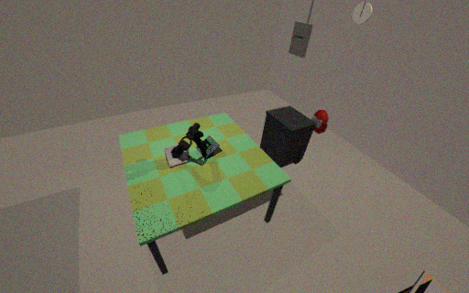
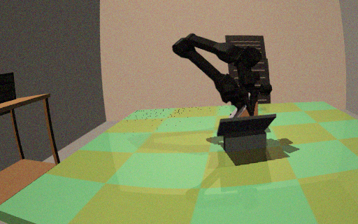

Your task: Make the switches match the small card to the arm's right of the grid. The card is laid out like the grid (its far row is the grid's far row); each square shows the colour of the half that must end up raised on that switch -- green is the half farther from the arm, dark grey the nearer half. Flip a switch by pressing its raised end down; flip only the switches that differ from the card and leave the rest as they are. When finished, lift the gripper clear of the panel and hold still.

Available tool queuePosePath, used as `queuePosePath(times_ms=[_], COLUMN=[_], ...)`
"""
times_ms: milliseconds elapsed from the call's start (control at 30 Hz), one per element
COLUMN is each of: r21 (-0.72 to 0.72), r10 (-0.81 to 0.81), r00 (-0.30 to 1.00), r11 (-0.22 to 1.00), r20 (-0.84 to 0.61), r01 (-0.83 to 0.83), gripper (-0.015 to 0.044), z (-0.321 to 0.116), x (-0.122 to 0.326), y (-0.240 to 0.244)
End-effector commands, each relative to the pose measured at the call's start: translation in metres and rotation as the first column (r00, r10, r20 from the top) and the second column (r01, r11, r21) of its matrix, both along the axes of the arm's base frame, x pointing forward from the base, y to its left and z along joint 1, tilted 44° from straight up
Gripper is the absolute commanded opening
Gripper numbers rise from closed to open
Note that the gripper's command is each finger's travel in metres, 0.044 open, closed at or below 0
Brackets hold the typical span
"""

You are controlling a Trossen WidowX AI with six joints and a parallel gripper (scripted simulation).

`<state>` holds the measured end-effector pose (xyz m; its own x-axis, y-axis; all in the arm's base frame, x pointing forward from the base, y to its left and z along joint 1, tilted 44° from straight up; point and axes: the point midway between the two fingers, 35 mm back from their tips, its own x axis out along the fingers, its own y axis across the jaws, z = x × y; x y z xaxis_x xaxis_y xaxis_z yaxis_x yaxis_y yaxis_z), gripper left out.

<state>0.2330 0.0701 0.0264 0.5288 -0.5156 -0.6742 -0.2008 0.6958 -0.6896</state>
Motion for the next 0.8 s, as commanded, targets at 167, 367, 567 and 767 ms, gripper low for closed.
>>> queuePosePath(times_ms=[167, 367, 567, 767], r21=[0.008, 0.006, 0.001, 0.001], r10=[0.008, 0.007, -0.01, -0.01], r00=[1.0, 1.0, 1.0, 1.0], r11=[1.0, 1.0, 1.0, 1.0], r20=[0.023, 0.022, 0.006, 0.006], r01=[-0.008, -0.007, 0.01, 0.01], gripper=[0.0, 0.0, 0.0, 0.0], z=[0.025, 0.034, 0.012, 0.012], x=[-0.01, -0.007, 0.012, 0.013], y=[0.008, -0.003, -0.019, -0.02])
